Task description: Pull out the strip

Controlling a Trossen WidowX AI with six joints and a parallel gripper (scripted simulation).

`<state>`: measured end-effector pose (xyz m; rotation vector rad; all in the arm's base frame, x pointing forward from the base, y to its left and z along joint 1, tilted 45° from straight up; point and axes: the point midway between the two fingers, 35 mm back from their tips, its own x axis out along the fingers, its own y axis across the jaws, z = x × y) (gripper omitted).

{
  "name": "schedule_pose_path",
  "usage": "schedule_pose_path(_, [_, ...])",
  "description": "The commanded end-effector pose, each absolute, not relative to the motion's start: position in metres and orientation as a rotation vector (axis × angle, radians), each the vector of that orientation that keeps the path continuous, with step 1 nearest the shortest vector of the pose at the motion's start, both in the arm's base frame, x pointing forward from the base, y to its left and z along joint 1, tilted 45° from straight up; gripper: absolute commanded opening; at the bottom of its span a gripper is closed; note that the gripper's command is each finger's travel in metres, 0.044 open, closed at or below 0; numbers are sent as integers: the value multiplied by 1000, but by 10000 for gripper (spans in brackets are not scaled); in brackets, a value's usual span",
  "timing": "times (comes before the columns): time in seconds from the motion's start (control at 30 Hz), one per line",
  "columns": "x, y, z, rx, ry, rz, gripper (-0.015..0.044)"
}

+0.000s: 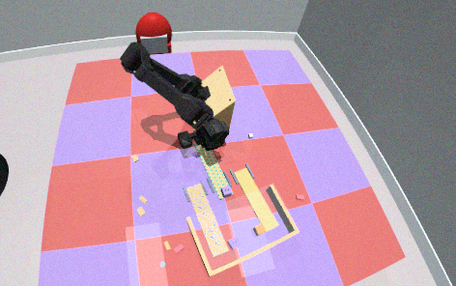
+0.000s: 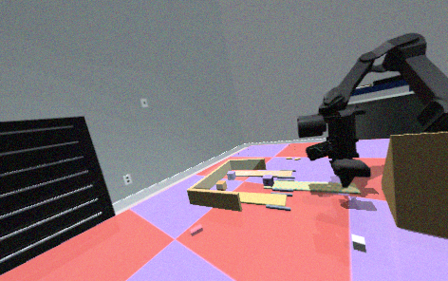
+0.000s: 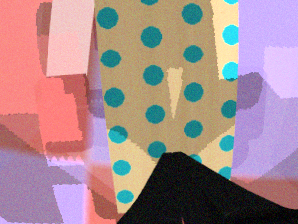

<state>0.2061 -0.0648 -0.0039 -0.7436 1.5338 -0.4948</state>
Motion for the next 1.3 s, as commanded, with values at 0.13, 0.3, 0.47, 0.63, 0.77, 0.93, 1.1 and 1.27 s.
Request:
schedule_pose_path(0.13, [199, -67, -6, -743, 1557, -497, 0])
schedule_pose_path(0.3, [199, -67, -6, -743, 1557, -497, 0])
schedule_pose_path(0.47, [207, -58, 2, -740, 1538, -493, 0])
schedule_pose_path(0.63, [208, -35, 25, -741, 1557, -495, 0])
schedule_pose_path(0.77, [219, -34, 23, -703, 1539, -532, 79])
schedule_pose_path(0.93, [242, -30, 22, -668, 1522, -565, 210])
schedule_pose_path(1.1, [264, -25, 21, -667, 1520, -565, 341])
schedule_pose_path(1.27, [285, -20, 19, -667, 1519, -565, 440])
